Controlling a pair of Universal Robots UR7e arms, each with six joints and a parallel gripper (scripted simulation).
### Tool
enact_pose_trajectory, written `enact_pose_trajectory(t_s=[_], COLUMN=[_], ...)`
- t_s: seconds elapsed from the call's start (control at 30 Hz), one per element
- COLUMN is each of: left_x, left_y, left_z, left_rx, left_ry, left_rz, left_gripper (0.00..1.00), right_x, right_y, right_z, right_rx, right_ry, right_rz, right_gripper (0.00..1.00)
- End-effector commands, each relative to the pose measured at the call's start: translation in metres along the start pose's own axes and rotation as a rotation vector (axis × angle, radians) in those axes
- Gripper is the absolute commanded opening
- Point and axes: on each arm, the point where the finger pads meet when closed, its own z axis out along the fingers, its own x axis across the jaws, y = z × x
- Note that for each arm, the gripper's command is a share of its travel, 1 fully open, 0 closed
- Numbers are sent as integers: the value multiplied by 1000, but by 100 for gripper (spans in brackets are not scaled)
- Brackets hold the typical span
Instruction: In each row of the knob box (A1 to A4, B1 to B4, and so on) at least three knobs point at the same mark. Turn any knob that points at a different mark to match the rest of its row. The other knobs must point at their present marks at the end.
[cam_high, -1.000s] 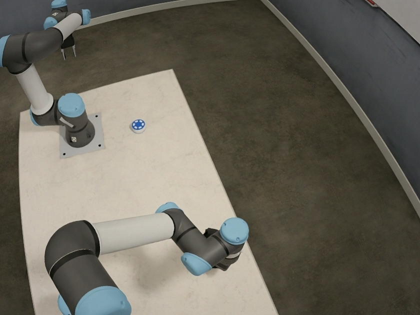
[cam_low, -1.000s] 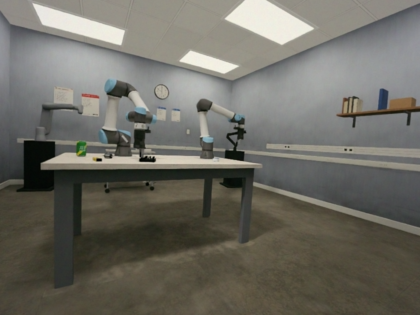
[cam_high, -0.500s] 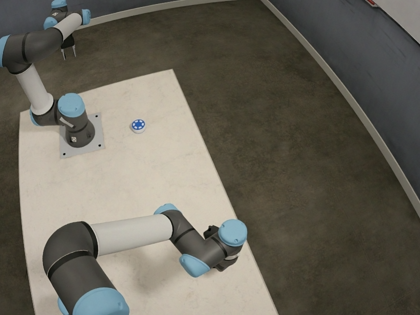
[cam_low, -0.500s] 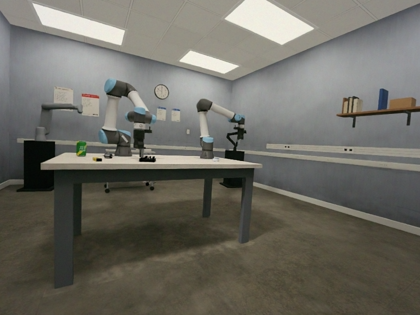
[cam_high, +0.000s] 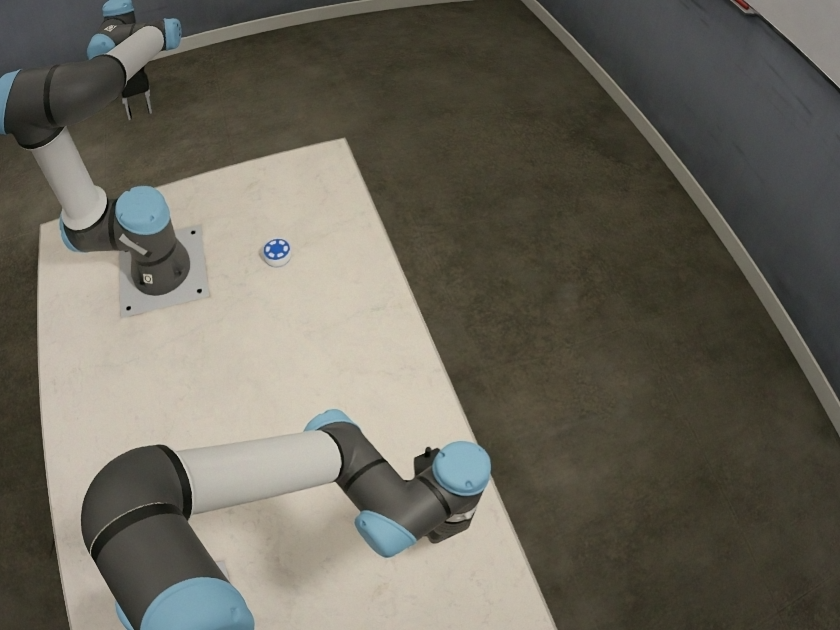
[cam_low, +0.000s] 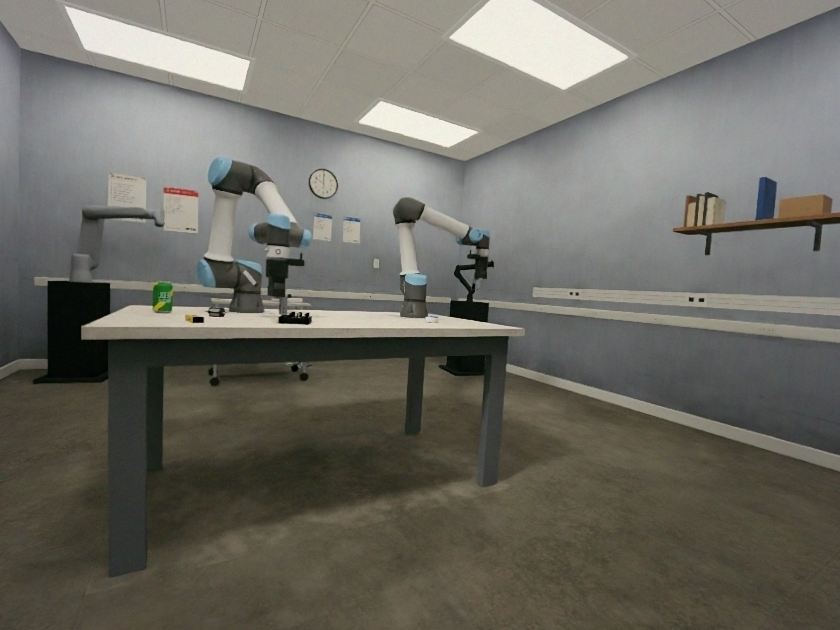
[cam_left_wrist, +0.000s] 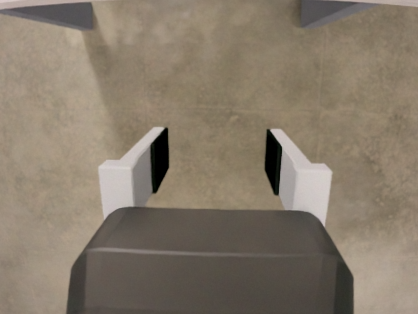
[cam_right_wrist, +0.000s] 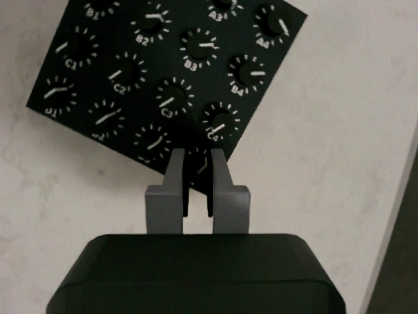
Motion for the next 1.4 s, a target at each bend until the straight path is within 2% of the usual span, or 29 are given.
enact_pose_trajectory(t_s=[0.0,0.43,0.9,0.93,1.37], left_x=[2,2,2,2,2], left_y=[-1,-1,-1,-1,-1], left_z=[0,0,0,0,0], left_rx=[0,0,0,0,0], left_ry=[1,1,1,1,1], left_rz=[-4,-4,-4,-4,-4], left_gripper=[100,100,100,100,100], right_x=[-1,-2,-1,-1,-1], right_y=[-1,-1,-1,-1,-1], right_z=[1,1,1,1,1], right_rx=[-3,-3,-3,-3,-3], right_ry=[0,0,-1,-1,-1], right_rz=[117,193,203,203,203], right_gripper=[30,30,30,46,46])
